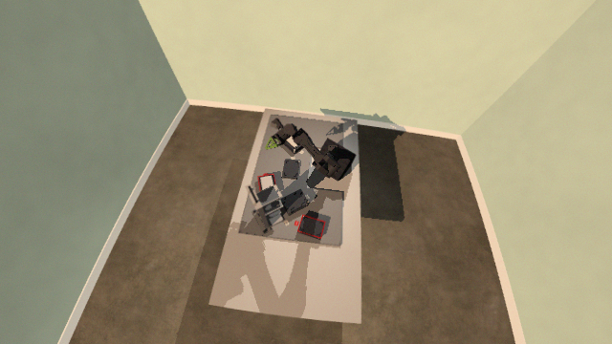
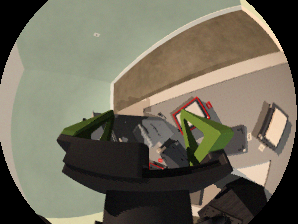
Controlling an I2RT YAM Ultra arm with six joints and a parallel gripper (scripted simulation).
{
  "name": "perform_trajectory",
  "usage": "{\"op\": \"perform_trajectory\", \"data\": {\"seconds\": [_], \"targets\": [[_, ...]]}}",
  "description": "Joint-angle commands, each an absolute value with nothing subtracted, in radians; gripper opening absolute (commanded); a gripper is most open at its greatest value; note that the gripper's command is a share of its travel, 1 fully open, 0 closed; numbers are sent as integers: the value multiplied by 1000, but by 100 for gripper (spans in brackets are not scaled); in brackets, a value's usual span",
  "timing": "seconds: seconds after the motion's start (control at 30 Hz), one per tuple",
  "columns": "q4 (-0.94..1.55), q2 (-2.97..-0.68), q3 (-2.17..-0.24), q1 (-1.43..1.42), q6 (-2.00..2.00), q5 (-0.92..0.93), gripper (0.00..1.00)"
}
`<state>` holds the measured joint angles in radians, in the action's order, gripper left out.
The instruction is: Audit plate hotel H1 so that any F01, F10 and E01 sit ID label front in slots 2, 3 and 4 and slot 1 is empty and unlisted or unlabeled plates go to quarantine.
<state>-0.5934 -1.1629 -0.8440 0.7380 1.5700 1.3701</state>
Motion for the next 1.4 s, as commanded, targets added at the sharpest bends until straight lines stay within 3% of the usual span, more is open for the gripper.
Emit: {"op": "perform_trajectory", "data": {"seconds": [0.0, 0.53, 0.57, 0.97, 1.37], "targets": [[-603, -1155, -856, 749, 1562, 1355, 100], [-603, -1155, -856, 749, 1562, 1355, 100], [-494, -1134, -881, 727, 1484, 1341, 0], [-215, -1206, -939, 713, 1160, 1236, 0], [-92, -1282, -938, 711, 973, 1175, 0]]}}
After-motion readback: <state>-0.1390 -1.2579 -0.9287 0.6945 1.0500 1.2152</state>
